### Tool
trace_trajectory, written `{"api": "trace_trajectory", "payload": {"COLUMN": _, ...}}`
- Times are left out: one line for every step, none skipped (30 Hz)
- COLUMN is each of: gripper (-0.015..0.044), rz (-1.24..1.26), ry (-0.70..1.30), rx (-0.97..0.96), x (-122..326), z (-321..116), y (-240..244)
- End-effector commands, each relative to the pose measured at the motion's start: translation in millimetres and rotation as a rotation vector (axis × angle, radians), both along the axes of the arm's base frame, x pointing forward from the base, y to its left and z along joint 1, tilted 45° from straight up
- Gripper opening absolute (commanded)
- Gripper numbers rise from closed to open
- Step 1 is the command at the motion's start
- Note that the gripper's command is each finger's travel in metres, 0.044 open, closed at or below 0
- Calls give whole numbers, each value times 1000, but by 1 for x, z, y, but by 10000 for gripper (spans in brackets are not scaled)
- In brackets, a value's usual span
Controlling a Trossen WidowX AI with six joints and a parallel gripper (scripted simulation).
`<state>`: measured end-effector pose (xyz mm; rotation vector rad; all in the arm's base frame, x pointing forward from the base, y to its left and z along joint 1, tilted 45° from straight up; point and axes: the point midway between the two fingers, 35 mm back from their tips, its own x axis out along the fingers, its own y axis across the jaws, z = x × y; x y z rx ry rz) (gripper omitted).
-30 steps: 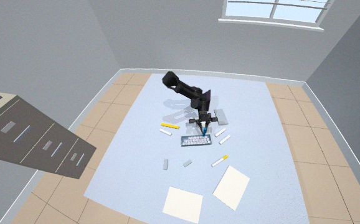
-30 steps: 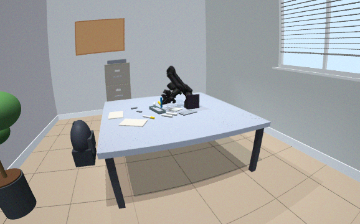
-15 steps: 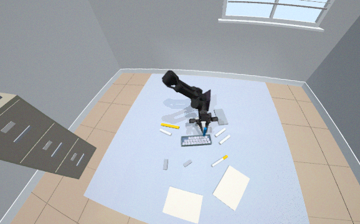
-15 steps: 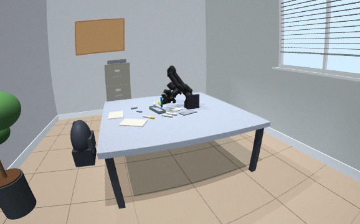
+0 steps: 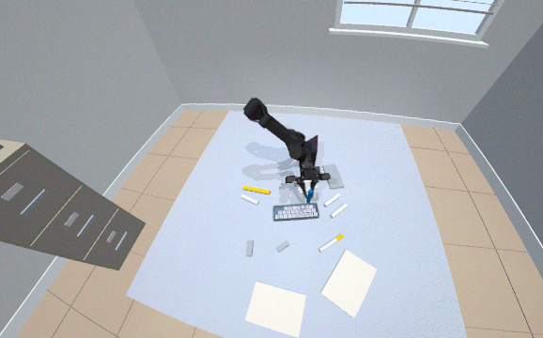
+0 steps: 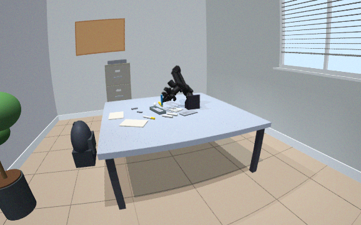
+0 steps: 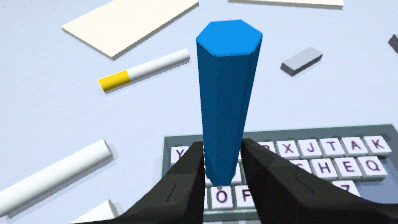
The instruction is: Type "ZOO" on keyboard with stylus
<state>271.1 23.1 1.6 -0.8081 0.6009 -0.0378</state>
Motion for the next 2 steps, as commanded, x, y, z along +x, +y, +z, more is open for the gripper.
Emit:
{"api": "trace_trajectory", "payload": {"gripper": 81, "rz": -5, "ry": -6, "rx": 2, "x": 1, "z": 7, "y": 5}}
{"api": "trace_trajectory", "payload": {"gripper": 81, "rz": -5, "ry": -6, "rx": 2, "x": 0, "z": 8, "y": 6}}
